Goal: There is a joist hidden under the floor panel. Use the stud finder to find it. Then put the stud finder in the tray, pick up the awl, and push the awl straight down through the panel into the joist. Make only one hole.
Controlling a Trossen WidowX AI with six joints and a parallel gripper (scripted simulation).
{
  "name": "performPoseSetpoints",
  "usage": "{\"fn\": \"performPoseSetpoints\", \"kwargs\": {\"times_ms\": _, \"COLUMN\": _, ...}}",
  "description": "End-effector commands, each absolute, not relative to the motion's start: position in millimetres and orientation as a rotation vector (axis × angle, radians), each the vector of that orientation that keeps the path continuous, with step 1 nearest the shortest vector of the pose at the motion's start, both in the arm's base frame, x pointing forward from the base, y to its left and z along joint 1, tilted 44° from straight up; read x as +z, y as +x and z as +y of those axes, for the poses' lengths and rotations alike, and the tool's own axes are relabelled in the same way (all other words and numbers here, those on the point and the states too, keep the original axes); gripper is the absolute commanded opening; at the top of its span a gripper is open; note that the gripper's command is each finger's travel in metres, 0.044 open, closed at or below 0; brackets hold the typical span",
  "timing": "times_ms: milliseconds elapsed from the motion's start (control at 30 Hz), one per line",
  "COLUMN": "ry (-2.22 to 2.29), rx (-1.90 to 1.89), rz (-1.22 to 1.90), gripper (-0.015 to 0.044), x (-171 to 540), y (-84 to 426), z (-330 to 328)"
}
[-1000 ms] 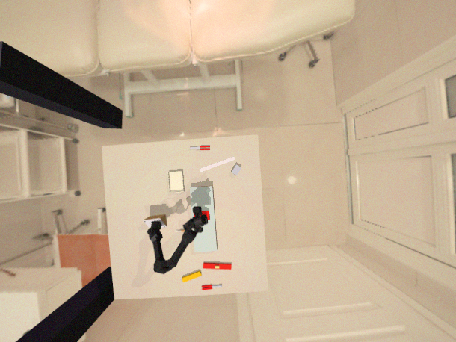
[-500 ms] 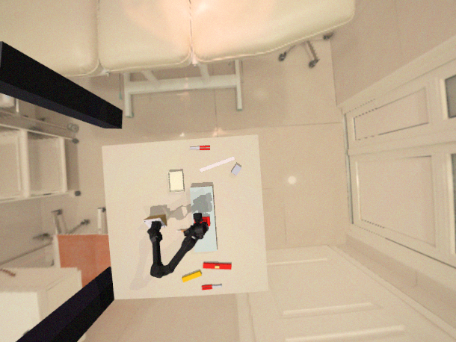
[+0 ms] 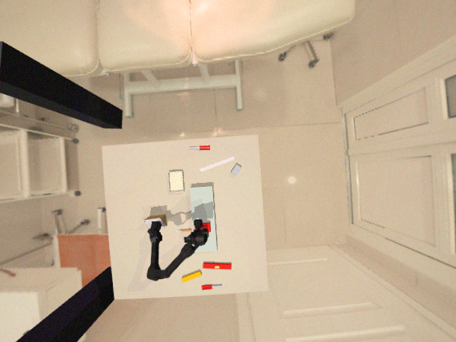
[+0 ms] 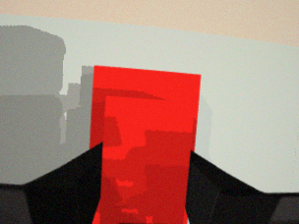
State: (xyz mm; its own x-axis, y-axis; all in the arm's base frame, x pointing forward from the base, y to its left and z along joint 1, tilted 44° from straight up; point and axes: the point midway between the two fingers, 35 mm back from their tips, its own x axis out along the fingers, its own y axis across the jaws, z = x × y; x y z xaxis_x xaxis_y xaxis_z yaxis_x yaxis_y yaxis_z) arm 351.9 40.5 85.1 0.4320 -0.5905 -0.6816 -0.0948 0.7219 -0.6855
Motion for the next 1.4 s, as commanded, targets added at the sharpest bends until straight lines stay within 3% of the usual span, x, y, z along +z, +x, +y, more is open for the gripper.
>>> {"fn": "performPoseSetpoints", "kwargs": {"times_ms": 0, "ry": -0.728, "rx": -0.351, "rz": 1.099, "gripper": 0.0000, "x": 96, "y": 352, "z": 29}}
{"fn": "performPoseSetpoints", "kwargs": {"times_ms": 1367, "ry": -0.731, "rx": -0.354, "rz": 1.096, "gripper": 0.0000, "x": 181, "y": 363, "z": -60}}
